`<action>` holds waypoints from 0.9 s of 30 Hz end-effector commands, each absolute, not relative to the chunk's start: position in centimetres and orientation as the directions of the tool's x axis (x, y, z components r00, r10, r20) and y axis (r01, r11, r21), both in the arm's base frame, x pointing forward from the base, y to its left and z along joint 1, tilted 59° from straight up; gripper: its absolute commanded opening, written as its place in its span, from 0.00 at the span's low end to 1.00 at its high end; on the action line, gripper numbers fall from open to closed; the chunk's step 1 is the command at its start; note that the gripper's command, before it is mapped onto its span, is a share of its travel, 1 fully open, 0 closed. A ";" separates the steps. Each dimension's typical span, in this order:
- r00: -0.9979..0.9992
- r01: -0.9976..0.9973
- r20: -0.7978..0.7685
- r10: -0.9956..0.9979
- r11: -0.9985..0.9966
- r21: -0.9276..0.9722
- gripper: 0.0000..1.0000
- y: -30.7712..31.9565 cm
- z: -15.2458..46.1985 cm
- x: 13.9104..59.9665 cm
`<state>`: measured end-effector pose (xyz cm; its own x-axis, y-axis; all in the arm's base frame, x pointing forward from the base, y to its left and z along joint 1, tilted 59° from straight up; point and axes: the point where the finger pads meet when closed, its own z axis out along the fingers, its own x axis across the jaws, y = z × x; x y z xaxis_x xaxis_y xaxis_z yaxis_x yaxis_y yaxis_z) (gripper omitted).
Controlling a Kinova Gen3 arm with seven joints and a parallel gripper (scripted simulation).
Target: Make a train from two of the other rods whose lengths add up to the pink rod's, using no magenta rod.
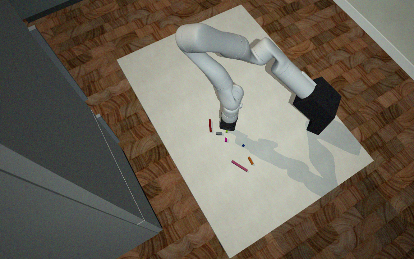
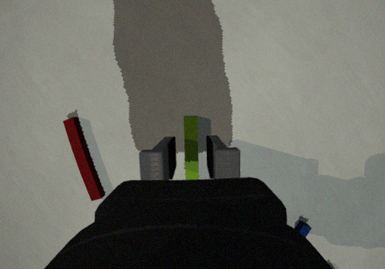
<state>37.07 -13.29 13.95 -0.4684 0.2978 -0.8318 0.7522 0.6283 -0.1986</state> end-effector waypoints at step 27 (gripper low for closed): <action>-0.469 0.752 -0.832 0.298 0.629 -0.199 0.54 -14.5 13.1 37.9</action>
